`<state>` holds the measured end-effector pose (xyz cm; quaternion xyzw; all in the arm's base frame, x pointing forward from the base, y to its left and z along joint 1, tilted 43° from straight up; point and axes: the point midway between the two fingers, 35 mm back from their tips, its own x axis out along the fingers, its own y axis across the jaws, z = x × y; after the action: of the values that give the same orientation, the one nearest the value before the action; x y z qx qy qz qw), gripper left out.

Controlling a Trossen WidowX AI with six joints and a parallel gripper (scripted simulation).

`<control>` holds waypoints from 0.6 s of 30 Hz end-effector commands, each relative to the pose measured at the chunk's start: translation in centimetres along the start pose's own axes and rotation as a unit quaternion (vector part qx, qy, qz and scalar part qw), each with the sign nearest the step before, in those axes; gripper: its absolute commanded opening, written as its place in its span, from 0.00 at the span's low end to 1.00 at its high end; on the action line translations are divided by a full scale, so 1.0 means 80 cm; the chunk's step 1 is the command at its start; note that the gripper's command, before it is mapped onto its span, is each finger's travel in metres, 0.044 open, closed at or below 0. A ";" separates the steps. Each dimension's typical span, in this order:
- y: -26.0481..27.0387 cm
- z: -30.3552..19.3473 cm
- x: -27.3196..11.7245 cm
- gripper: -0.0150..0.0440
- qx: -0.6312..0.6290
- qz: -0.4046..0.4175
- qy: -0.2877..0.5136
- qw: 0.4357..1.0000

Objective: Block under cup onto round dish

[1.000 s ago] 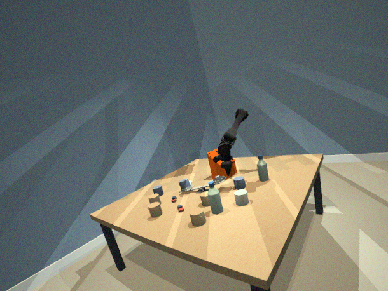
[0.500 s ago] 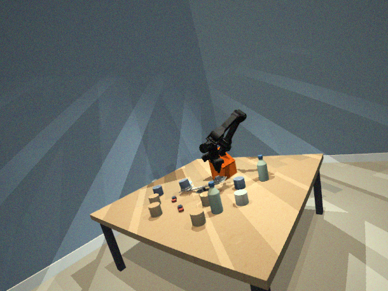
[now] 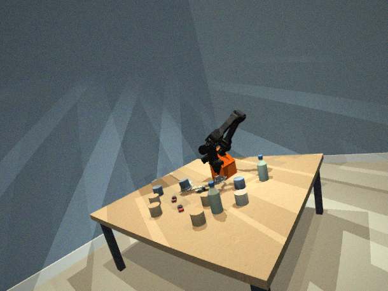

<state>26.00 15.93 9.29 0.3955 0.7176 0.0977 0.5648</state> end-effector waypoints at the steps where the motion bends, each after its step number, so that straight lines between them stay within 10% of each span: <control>1: -0.004 -0.001 0.010 0.69 0.004 -0.003 0.005 1.000; 18: -0.004 -0.001 0.044 0.69 0.004 -0.003 0.006 1.000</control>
<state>25.92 17.80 7.44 0.3969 0.7169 0.1007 0.5643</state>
